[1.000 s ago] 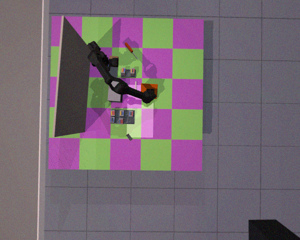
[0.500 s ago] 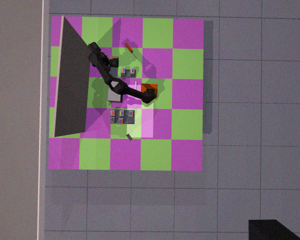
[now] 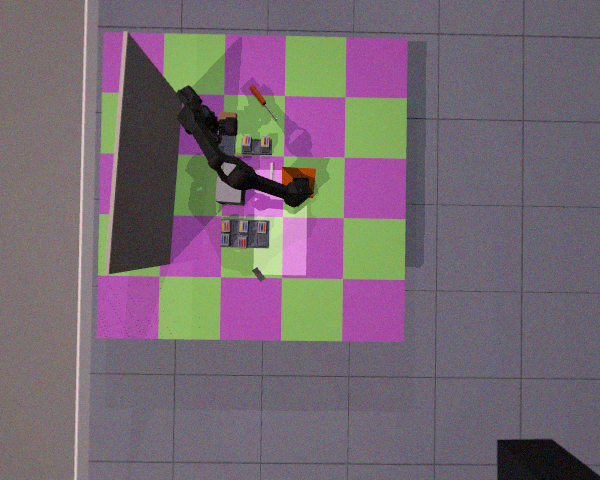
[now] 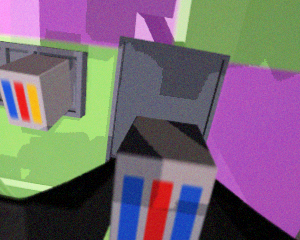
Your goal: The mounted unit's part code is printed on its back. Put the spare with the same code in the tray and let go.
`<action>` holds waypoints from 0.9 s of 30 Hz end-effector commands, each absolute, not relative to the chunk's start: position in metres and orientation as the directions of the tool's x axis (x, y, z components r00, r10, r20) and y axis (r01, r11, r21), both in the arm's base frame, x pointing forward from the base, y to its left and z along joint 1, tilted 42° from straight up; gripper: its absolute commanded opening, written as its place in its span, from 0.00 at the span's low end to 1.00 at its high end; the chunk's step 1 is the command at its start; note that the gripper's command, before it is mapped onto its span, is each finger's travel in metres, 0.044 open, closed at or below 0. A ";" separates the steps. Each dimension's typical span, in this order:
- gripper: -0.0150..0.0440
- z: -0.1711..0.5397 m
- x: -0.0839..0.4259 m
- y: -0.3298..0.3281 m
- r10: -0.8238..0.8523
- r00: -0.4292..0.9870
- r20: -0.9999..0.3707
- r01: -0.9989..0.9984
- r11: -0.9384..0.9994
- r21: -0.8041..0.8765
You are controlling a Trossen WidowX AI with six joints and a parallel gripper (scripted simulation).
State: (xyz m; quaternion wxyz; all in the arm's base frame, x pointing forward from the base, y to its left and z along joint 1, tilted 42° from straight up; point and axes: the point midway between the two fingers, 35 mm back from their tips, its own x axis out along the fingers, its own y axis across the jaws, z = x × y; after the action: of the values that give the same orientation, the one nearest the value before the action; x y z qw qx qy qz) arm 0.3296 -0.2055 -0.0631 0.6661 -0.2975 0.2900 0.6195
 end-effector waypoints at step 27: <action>0.25 -0.083 0.333 -0.189 0.656 0.067 -0.752 -0.998 0.060 -0.037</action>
State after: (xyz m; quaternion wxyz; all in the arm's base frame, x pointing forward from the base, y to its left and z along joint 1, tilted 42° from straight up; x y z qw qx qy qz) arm 0.3321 -0.1915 -0.0800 0.6662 -0.2976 0.2898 0.6194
